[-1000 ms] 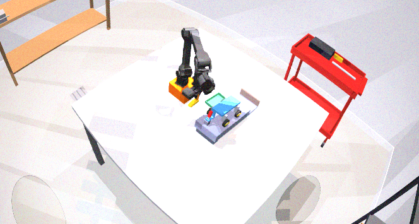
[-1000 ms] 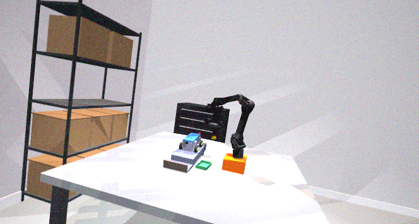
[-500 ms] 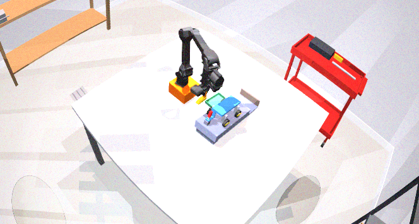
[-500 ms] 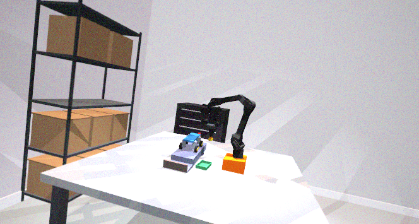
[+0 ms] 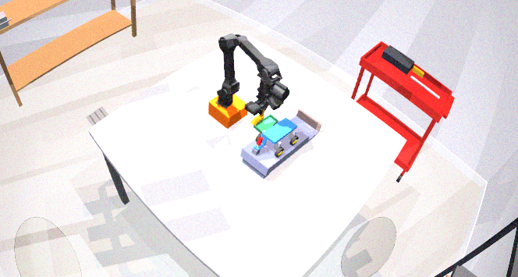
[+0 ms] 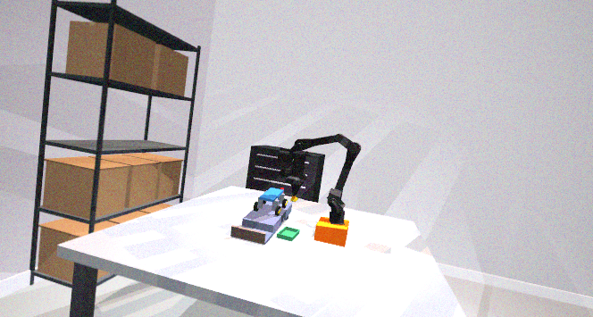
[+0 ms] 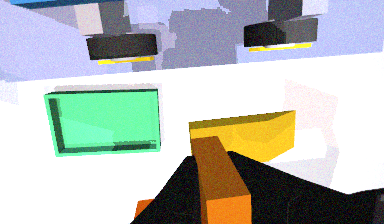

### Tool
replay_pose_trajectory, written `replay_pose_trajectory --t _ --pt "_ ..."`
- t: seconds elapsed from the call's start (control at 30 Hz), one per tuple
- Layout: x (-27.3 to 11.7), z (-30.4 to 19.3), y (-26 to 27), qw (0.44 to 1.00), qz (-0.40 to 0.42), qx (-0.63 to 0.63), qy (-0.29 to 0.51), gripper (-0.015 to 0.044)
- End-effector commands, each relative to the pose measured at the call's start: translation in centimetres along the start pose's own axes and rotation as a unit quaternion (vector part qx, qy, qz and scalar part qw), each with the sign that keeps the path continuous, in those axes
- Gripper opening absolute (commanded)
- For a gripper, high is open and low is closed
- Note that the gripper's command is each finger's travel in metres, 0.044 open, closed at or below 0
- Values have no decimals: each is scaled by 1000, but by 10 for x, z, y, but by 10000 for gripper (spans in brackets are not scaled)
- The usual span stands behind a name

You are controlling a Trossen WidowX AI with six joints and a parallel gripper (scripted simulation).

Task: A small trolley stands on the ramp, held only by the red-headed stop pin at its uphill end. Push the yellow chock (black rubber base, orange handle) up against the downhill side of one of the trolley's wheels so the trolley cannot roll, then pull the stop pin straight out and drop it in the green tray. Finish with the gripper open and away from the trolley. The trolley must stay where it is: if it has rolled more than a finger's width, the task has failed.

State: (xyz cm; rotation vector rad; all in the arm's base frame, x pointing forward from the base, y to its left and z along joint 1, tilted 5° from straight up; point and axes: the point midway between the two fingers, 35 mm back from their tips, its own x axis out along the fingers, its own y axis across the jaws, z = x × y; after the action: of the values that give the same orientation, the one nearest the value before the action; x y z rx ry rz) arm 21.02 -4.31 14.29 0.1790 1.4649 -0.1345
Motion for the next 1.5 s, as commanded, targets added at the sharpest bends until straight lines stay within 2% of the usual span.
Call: replay_pose_trajectory --t 0.0,1.33,1.47 --pt "1 3 14 1000 -1 2 -1 0" --pt "11 27 153 1000 6 2 -2 0" --pt "11 27 155 1000 -22 3 -1 0"
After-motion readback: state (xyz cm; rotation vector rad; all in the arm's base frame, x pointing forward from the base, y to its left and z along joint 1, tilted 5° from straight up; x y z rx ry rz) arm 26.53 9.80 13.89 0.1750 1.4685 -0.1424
